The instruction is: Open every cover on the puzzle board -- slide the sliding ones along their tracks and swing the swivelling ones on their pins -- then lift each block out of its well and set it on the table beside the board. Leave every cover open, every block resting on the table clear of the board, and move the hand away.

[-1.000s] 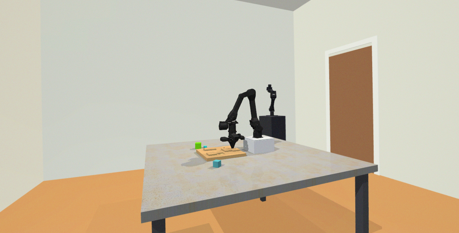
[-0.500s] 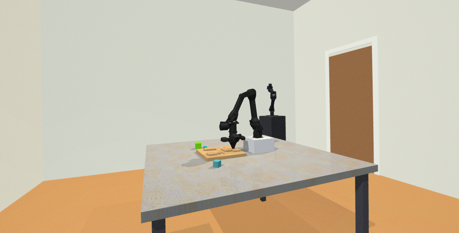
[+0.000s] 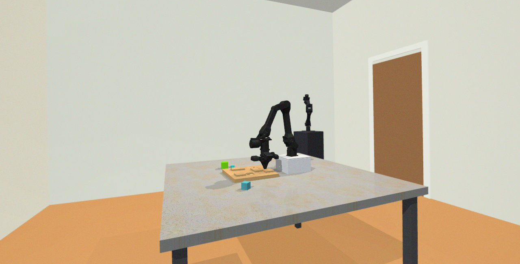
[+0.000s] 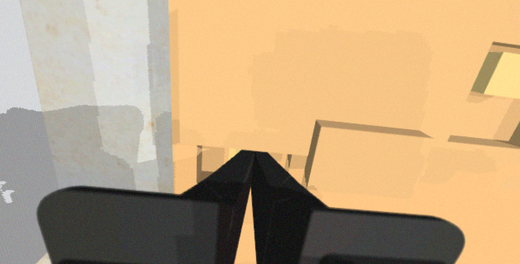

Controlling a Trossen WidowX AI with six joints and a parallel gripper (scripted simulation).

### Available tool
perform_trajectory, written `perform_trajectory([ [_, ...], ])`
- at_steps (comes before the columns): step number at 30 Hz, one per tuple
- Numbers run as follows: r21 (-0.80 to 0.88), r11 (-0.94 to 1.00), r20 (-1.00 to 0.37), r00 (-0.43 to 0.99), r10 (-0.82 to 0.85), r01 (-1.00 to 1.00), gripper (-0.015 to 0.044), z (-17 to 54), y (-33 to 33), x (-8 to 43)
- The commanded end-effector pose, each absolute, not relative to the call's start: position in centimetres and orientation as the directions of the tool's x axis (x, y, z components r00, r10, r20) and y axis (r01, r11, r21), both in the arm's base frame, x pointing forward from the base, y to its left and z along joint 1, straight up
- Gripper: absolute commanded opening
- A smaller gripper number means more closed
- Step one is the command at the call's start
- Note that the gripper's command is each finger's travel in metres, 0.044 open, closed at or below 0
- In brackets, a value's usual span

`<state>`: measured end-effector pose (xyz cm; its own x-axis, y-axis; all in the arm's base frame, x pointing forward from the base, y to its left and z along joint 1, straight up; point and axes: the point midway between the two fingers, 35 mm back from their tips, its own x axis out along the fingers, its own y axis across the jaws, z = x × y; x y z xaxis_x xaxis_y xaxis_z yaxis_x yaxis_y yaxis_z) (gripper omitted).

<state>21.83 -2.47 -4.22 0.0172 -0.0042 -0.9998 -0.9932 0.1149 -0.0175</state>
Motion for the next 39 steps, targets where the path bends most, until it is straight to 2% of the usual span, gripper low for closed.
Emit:
perform_trajectory([
  [1,-0.019,0.115,-1.000,0.019,-0.002,-0.993,0.0000,-4.2,-1.9,21.9],
  [39,-0.019,0.115,-1.000,0.019,0.001,-0.993,0.0000,-3.8,1.5,22.0],
])
